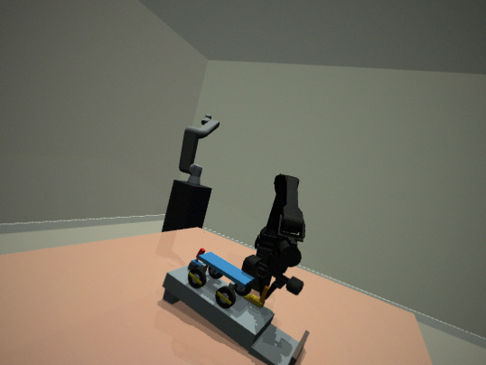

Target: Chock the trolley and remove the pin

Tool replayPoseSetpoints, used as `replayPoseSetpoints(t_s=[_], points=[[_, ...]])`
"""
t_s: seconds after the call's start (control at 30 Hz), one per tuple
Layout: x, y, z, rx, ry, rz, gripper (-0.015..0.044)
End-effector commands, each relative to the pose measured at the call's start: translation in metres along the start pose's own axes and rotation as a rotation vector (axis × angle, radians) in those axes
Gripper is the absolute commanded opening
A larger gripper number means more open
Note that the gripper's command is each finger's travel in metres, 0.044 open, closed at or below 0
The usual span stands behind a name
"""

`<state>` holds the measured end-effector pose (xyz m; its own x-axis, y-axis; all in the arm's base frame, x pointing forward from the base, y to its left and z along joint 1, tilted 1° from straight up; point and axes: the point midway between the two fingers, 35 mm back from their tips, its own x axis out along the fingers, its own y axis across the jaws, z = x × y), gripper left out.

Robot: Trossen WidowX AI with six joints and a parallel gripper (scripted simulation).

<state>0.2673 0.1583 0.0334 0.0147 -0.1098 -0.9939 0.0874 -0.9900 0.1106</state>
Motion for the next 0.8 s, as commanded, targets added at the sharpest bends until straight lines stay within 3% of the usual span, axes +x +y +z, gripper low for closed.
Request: replayPoseSetpoints(t_s=[0.0, 0.2, 0.77], points=[[0.0, 0.0, 0.0, 0.001, 0.0, 0.0, 0.0053], [0.0, 0.0, 0.0, 0.001, 0.0, 0.0, 0.019], [-0.051, -0.001, 0.0, 0.003, 0.001, 0.005, 0.019]])
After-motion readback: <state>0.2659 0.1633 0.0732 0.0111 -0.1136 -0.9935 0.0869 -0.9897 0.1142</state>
